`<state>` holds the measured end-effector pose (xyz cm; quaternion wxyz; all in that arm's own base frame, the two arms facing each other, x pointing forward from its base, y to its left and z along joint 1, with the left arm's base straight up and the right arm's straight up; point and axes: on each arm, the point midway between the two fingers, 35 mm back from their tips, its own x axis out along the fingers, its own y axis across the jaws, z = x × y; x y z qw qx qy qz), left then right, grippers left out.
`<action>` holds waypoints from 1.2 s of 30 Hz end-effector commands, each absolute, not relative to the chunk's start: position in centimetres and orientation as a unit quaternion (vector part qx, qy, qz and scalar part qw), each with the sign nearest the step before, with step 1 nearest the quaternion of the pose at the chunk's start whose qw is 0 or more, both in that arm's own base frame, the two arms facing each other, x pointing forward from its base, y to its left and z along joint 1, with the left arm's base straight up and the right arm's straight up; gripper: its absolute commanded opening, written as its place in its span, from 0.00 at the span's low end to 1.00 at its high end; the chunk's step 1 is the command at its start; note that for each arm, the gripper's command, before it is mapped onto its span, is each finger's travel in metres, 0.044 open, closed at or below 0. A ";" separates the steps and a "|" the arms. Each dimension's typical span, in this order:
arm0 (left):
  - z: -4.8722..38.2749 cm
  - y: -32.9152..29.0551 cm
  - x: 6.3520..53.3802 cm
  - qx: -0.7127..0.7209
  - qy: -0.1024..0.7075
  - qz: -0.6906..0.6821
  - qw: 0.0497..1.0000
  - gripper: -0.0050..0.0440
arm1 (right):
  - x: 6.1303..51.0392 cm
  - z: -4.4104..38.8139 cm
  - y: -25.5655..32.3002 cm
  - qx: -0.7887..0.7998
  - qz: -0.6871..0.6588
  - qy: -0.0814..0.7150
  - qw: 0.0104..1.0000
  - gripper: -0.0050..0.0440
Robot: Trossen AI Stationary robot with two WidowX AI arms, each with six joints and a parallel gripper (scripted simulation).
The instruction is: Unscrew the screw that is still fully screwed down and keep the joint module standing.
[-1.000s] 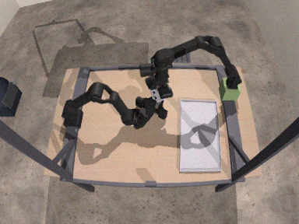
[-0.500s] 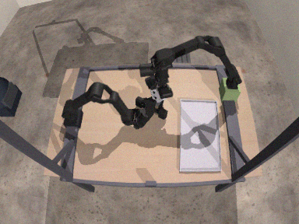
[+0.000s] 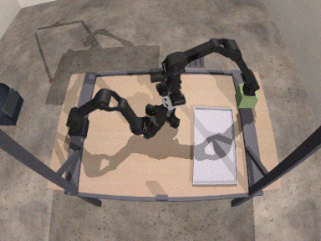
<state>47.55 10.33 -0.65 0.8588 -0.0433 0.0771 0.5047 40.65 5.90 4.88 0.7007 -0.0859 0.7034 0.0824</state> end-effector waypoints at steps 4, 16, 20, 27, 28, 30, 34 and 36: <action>0.4 10.5 48.0 -0.051 0.065 0.505 0.859 0.60 | 41.5 7.8 6.2 -0.085 0.084 0.677 0.726 0.37; 0.4 10.5 48.0 -0.051 0.065 0.505 0.859 0.60 | 41.5 8.0 6.2 -0.085 0.084 0.677 0.726 0.37; 0.4 10.5 48.0 -0.051 0.065 0.505 0.859 0.60 | 41.5 8.2 6.2 -0.085 0.084 0.677 0.726 0.37; 0.4 10.5 48.0 -0.051 0.065 0.505 0.859 0.60 | 41.2 7.5 6.1 -0.086 0.084 0.686 0.718 0.37; 0.4 10.5 48.0 -0.051 0.065 0.505 0.859 0.60 | 41.2 7.5 6.1 -0.086 0.084 0.686 0.718 0.37; 0.4 10.5 48.0 -0.051 0.065 0.505 0.859 0.60 | 41.5 8.3 6.2 -0.086 0.084 0.678 0.725 0.37; 0.4 10.5 48.0 -0.051 0.065 0.505 0.859 0.60 | 41.5 8.7 6.2 -0.085 0.084 0.677 0.726 0.37; 0.4 10.5 48.0 -0.051 0.065 0.505 0.859 0.60 | 41.5 8.8 6.2 -0.085 0.084 0.677 0.726 0.37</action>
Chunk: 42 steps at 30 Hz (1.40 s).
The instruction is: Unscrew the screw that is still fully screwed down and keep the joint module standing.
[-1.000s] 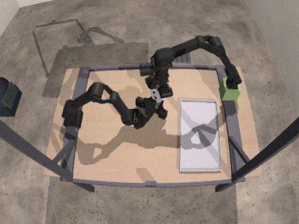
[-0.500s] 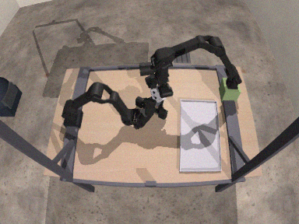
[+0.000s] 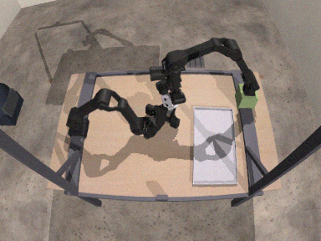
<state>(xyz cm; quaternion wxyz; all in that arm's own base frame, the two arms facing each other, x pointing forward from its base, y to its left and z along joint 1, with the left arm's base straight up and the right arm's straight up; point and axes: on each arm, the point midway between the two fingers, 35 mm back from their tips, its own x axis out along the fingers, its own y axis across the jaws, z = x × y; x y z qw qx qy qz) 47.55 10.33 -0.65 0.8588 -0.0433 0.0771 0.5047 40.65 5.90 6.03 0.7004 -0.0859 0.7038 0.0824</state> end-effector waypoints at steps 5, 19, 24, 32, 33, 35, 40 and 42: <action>0.4 10.5 48.0 -0.051 0.065 0.505 0.859 0.60 | 41.5 8.9 6.2 -0.085 0.084 0.678 0.725 0.37; 0.4 10.5 48.0 -0.051 0.065 0.505 0.859 0.60 | 41.4 9.5 6.1 -0.085 0.084 0.677 0.726 0.37; 0.4 10.5 48.0 -0.051 0.065 0.505 0.859 0.60 | 41.4 9.4 6.1 -0.086 0.084 0.679 0.724 0.37; 0.4 10.5 48.0 -0.051 0.065 0.505 0.859 0.60 | 41.4 9.9 6.1 -0.085 0.084 0.677 0.726 0.37; 0.4 10.5 48.0 -0.051 0.065 0.505 0.859 0.60 | 41.4 9.9 6.1 -0.085 0.084 0.677 0.726 0.37; 0.4 10.5 48.0 -0.051 0.065 0.505 0.859 0.60 | 41.4 10.0 6.1 -0.085 0.084 0.677 0.726 0.37; 0.4 10.5 48.0 -0.051 0.065 0.505 0.859 0.60 | 41.4 10.0 6.1 -0.086 0.084 0.679 0.725 0.37; 0.4 10.5 48.0 -0.051 0.065 0.505 0.859 0.60 | 41.2 9.3 6.1 -0.086 0.084 0.686 0.718 0.37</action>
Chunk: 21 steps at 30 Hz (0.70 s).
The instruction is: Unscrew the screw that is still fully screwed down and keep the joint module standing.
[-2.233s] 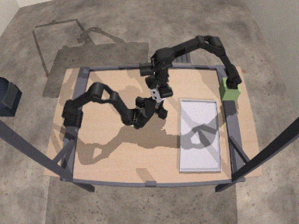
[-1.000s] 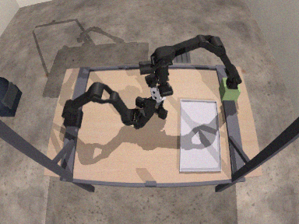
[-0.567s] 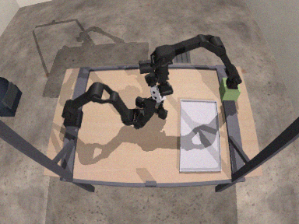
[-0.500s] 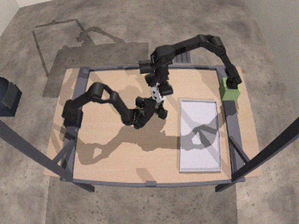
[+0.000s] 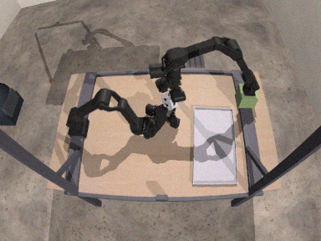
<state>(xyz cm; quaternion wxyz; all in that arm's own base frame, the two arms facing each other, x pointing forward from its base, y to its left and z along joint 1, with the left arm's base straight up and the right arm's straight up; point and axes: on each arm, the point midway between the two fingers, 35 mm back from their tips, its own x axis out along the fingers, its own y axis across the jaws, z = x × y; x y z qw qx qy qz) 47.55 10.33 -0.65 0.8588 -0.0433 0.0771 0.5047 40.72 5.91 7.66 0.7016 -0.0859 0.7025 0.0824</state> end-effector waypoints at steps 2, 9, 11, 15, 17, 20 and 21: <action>0.4 10.5 48.0 -0.051 0.065 0.505 0.859 0.60 | 41.2 9.3 6.1 -0.086 0.084 0.686 0.718 0.37; 0.4 10.5 48.0 -0.051 0.065 0.505 0.859 0.60 | 41.4 10.6 6.1 -0.085 0.084 0.677 0.726 0.37; 0.4 10.5 48.0 -0.051 0.065 0.505 0.859 0.60 | 41.4 10.7 6.1 -0.085 0.084 0.677 0.726 0.37; 0.4 10.5 48.0 -0.051 0.065 0.505 0.859 0.60 | 41.4 10.7 6.1 -0.086 0.084 0.678 0.725 0.37; 0.4 10.5 48.0 -0.051 0.065 0.505 0.859 0.60 | 41.3 10.7 6.1 -0.086 0.084 0.678 0.725 0.37; 0.4 10.5 48.0 -0.051 0.065 0.505 0.859 0.60 | 41.3 10.8 6.1 -0.085 0.084 0.678 0.726 0.37; 0.4 10.5 48.0 -0.051 0.065 0.505 0.859 0.60 | 41.3 10.8 6.1 -0.085 0.084 0.678 0.726 0.37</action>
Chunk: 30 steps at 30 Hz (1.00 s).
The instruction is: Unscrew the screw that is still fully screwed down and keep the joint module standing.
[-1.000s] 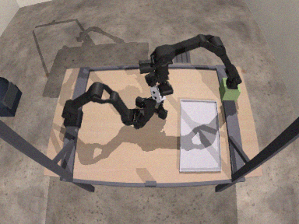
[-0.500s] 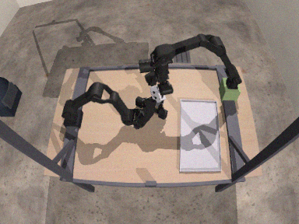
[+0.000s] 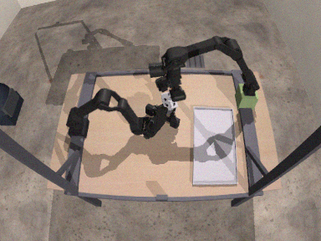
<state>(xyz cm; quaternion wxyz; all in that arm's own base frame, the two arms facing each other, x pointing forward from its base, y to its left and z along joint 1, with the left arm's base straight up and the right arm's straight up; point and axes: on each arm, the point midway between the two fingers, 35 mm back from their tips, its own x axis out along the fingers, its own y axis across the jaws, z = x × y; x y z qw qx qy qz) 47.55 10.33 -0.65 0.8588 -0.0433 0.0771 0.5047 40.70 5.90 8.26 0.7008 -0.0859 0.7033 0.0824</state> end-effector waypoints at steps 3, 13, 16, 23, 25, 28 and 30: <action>0.4 10.5 48.0 -0.051 0.065 0.505 0.859 0.60 | 41.3 11.1 6.1 -0.085 0.084 0.677 0.726 0.37; 0.4 10.5 48.0 -0.051 0.065 0.505 0.859 0.60 | 41.3 11.4 6.1 -0.085 0.084 0.678 0.726 0.37; 0.4 10.5 48.0 -0.051 0.065 0.505 0.859 0.60 | 41.3 11.3 6.1 -0.086 0.084 0.678 0.725 0.37; 0.4 10.5 48.0 -0.051 0.065 0.505 0.859 0.60 | 41.3 11.8 6.1 -0.085 0.084 0.677 0.726 0.37; 0.4 10.5 48.0 -0.051 0.065 0.505 0.859 0.60 | 41.3 11.8 6.1 -0.085 0.084 0.678 0.725 0.37; 0.4 10.5 48.0 -0.051 0.065 0.505 0.859 0.60 | 41.3 11.9 6.1 -0.085 0.084 0.678 0.725 0.37; 0.4 10.5 48.0 -0.051 0.065 0.505 0.859 0.60 | 41.3 11.9 6.1 -0.086 0.084 0.678 0.725 0.37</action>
